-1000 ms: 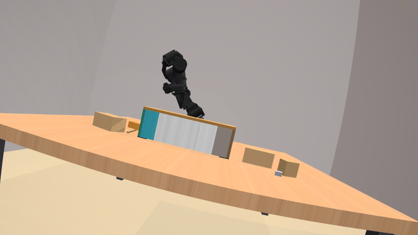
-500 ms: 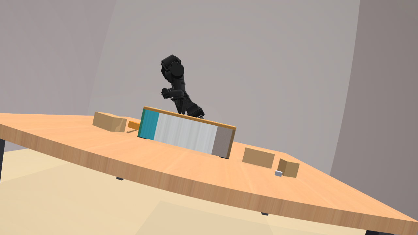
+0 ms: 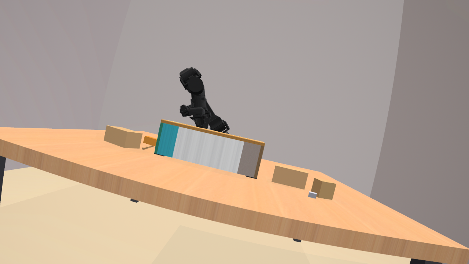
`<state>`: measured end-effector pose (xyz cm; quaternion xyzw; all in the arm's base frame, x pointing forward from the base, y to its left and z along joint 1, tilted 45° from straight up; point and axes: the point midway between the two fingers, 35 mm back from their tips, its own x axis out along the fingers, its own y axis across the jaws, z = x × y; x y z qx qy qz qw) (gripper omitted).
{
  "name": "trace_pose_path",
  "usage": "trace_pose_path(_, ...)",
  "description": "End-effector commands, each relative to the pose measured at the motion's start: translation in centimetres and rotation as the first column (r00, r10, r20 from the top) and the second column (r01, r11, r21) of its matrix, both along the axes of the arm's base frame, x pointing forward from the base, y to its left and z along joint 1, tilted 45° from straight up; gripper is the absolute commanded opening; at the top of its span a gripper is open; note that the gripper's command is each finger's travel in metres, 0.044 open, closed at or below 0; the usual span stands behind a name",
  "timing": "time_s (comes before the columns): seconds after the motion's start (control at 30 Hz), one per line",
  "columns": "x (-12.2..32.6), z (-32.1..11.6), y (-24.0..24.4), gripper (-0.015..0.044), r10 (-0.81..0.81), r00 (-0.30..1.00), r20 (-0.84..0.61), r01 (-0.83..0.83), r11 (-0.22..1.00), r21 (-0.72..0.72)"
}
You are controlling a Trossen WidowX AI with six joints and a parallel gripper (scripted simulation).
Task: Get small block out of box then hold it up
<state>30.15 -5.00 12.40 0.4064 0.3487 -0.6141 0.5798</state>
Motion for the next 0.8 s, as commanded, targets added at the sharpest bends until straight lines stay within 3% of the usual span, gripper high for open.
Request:
trace_pose_path(0.0,-0.1,-0.4,-0.5,0.04,0.003,1.0,-0.001,-0.003,1.0,-0.002)
trace_pose_path(0.37,-0.4,-1.6,-1.8,0.04,0.003,1.0,-0.001,-0.003,1.0,-0.004)
trace_pose_path(0.77,-0.1,-3.1,0.4,0.04,0.005,1.0,-0.003,-0.005,1.0,0.001)
